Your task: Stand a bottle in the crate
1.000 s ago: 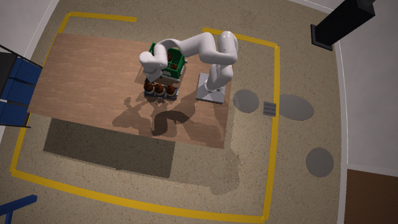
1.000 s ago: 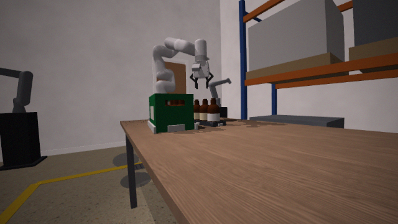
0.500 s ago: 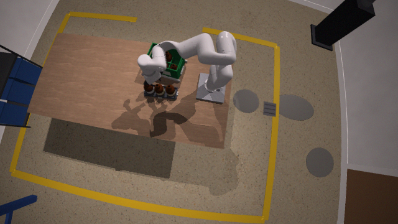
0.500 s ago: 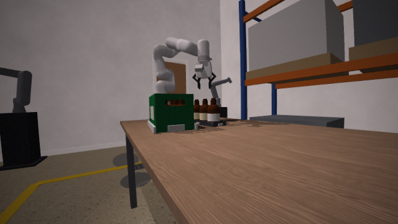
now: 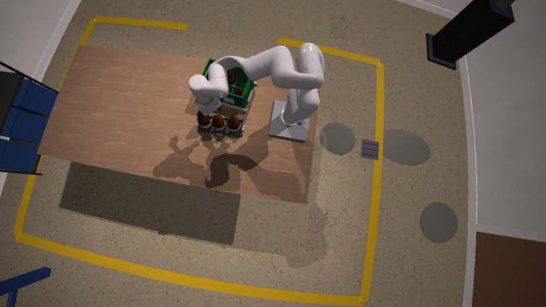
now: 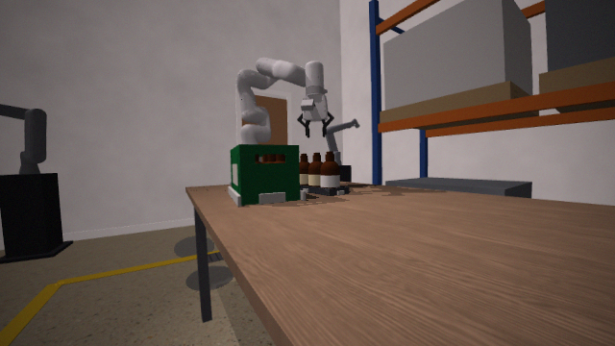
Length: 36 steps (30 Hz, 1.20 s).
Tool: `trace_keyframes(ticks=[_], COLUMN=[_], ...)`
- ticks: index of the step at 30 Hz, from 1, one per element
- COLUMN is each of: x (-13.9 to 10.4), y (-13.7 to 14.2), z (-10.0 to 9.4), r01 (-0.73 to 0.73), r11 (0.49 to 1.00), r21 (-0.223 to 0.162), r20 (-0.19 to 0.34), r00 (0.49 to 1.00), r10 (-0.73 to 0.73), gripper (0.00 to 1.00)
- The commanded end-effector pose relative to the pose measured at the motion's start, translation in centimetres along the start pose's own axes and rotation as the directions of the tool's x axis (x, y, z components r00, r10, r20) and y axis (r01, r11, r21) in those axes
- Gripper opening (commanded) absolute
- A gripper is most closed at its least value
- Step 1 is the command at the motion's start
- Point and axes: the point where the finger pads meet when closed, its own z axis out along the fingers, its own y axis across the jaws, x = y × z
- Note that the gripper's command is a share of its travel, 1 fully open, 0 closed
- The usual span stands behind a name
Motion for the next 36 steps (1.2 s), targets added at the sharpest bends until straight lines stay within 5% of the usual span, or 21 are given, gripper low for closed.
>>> trace_keyframes(ticks=[1,36], x=[0.0,0.2], y=[-0.1,-0.2], z=[-0.1,3.1], r01=[0.000,0.000], r11=[1.000,1.000], r21=[0.003,0.002], r20=[-0.002,-0.001], r00=[1.000,1.000], r10=[0.000,0.000], gripper=[0.65,0.65])
